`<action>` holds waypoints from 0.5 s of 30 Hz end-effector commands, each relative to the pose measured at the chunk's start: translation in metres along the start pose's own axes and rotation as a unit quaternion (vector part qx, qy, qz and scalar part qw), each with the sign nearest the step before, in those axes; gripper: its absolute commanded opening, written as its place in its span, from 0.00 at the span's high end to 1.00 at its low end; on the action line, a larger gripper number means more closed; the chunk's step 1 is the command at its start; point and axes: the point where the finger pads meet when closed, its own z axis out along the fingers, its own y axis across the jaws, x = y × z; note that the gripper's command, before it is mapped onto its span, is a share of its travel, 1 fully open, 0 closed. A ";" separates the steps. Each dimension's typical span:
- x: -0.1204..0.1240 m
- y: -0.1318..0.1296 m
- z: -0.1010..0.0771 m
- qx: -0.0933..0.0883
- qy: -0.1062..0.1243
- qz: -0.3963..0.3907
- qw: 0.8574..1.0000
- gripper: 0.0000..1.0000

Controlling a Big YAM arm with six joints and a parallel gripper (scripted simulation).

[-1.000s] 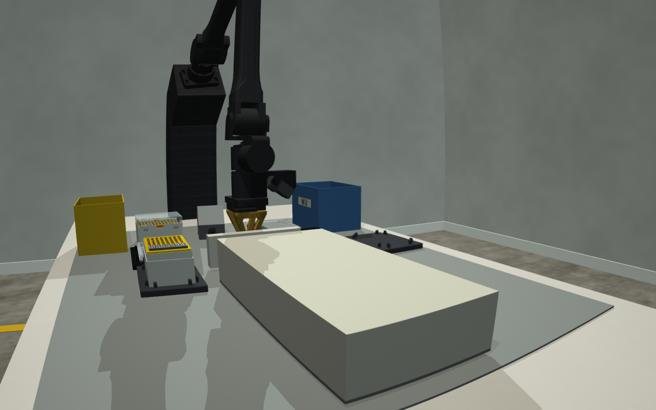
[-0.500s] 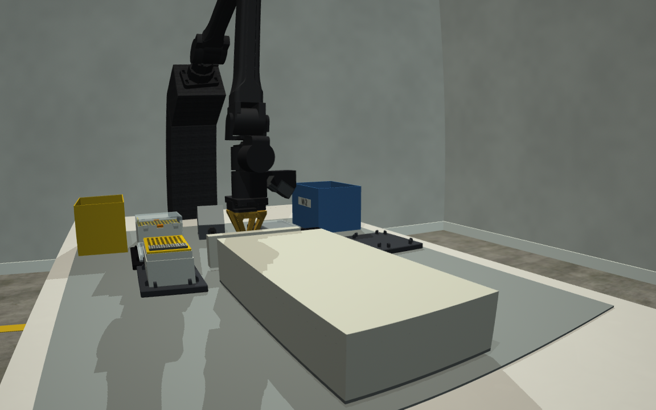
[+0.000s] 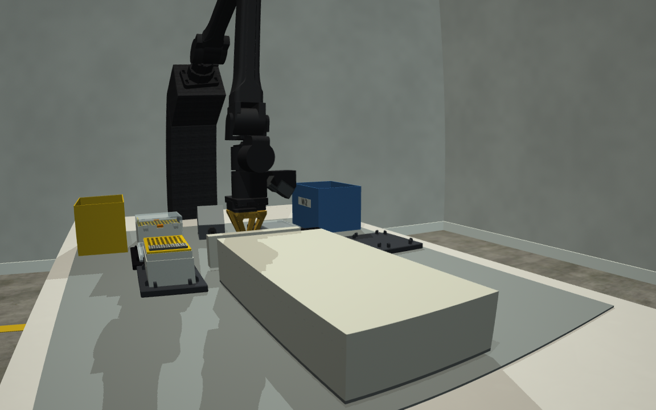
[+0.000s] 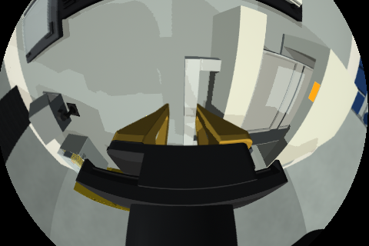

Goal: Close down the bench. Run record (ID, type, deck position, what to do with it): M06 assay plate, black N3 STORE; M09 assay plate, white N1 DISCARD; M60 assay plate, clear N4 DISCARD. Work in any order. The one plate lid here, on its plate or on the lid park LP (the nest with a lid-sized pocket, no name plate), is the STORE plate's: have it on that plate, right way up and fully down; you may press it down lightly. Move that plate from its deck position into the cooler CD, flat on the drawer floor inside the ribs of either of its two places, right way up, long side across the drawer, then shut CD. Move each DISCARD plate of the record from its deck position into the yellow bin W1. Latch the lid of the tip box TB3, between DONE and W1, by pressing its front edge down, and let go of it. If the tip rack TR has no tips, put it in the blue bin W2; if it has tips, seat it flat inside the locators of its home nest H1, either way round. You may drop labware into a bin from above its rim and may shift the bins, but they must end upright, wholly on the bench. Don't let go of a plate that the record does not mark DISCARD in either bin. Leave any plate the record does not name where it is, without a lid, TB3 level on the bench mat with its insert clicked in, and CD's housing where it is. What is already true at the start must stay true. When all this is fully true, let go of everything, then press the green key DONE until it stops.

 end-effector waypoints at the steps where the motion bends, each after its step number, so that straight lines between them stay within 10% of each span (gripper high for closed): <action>1: -0.007 0.026 0.006 -0.027 -0.003 0.004 1.000 0.70; 15: -0.007 0.031 0.002 -0.012 -0.004 0.003 1.000 0.70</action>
